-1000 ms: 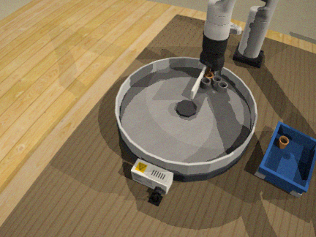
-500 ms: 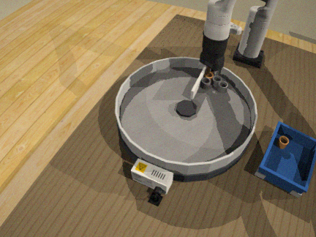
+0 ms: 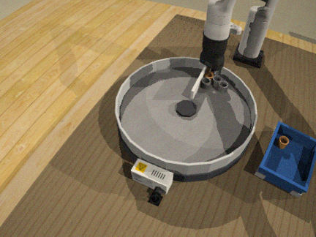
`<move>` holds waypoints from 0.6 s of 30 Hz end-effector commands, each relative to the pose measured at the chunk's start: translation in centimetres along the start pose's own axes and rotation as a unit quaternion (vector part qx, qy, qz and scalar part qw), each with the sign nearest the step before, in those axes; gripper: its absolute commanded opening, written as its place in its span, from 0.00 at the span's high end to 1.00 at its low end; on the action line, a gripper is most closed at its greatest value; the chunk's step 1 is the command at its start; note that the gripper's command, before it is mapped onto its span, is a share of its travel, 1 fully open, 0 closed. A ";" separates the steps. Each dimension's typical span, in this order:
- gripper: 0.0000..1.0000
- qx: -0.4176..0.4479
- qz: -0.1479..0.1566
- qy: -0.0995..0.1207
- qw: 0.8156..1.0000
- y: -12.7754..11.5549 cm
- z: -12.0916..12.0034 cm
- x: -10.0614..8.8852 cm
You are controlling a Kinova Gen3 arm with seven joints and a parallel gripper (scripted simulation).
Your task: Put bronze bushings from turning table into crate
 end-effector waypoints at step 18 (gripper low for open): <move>1.00 0.000 -0.001 0.000 1.000 0.0 0.2 0.0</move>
Point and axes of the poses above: the point where the finger pads meet when closed, its own x axis out along the fingers, its own z axis across the jaws, y = z × x, the point moved 6 cm from there along -x, back along the fingers, and after that the axes turned 2 degrees about x, right-handed, at the moved point
